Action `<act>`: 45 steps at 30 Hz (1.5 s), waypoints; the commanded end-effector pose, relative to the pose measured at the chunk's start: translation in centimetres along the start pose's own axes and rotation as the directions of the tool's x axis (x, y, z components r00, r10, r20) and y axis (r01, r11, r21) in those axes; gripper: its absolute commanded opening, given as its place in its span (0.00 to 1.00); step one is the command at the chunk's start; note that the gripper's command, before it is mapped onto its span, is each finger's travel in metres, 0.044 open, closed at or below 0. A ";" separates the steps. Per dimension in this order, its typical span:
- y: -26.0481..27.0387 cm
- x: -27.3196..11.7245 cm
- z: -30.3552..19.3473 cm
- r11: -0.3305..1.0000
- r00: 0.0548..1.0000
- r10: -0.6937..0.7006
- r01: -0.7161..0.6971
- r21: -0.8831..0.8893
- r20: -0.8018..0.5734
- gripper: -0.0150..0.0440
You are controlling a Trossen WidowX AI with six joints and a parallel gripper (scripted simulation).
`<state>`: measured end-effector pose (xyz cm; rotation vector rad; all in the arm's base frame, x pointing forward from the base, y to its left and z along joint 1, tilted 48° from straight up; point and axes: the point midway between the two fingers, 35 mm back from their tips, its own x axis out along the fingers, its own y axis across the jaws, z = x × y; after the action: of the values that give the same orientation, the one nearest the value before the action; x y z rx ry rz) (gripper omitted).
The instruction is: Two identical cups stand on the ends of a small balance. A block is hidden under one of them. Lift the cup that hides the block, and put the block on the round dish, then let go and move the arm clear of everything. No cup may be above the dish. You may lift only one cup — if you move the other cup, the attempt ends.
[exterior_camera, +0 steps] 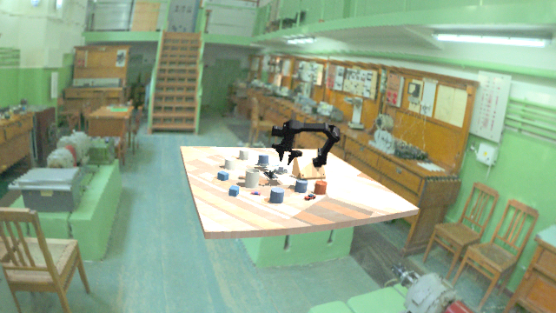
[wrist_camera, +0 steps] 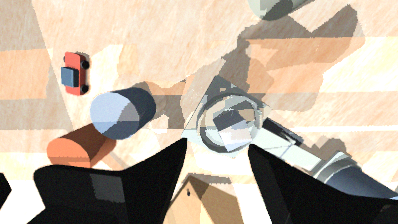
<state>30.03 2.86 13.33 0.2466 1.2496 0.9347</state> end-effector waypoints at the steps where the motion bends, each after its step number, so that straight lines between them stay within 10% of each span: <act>1: -0.6 -0.1 0.0 0.992 1.000 0.014 -0.014 -0.122 -0.001 0.69; 12: -2.3 -0.4 -0.3 0.885 0.999 0.042 -0.039 -0.463 -0.002 0.69; 45: -2.1 4.4 -0.2 0.882 0.999 0.044 -0.039 -0.469 -0.001 0.69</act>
<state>30.94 4.25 9.14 -0.1134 0.9740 1.2396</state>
